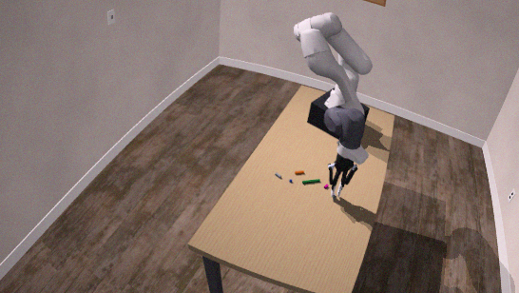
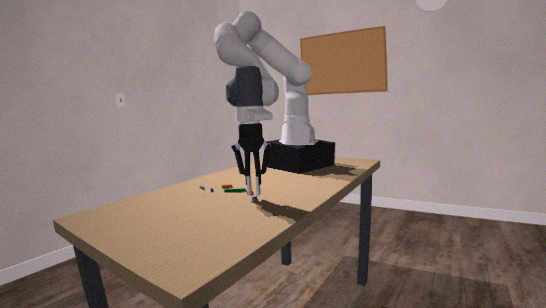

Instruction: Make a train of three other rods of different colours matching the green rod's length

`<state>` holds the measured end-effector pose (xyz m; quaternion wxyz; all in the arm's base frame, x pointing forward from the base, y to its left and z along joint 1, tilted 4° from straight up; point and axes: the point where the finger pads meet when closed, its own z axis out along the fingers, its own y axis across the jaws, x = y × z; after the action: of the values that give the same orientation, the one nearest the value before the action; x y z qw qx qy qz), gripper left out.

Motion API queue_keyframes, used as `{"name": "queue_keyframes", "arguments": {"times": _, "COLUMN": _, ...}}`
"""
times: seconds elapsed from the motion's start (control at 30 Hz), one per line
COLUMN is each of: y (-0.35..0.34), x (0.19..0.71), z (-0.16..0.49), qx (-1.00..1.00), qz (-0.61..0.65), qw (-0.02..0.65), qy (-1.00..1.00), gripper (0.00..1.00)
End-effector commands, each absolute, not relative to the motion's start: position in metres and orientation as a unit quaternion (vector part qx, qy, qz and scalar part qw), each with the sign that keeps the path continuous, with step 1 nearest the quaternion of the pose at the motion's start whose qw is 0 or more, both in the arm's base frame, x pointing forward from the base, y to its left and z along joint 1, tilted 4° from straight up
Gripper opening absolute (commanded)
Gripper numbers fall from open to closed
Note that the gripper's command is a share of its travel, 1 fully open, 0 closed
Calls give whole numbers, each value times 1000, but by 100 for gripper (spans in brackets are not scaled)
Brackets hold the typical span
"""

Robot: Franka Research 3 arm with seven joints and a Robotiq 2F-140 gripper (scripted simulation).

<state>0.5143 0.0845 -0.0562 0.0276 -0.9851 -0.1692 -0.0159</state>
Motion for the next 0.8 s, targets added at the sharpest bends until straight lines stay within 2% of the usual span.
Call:
{"name": "queue_keyframes", "arguments": {"times": 0.0, "y": 84, "x": 514, "z": -56, "qx": -985, "qz": -17, "qw": 27, "qy": -168, "gripper": 15}}
{"name": "queue_keyframes", "arguments": {"times": 0.77, "y": 85, "x": 514, "z": -69, "qx": -985, "qz": -17, "qw": 27, "qy": -168, "gripper": 15}}
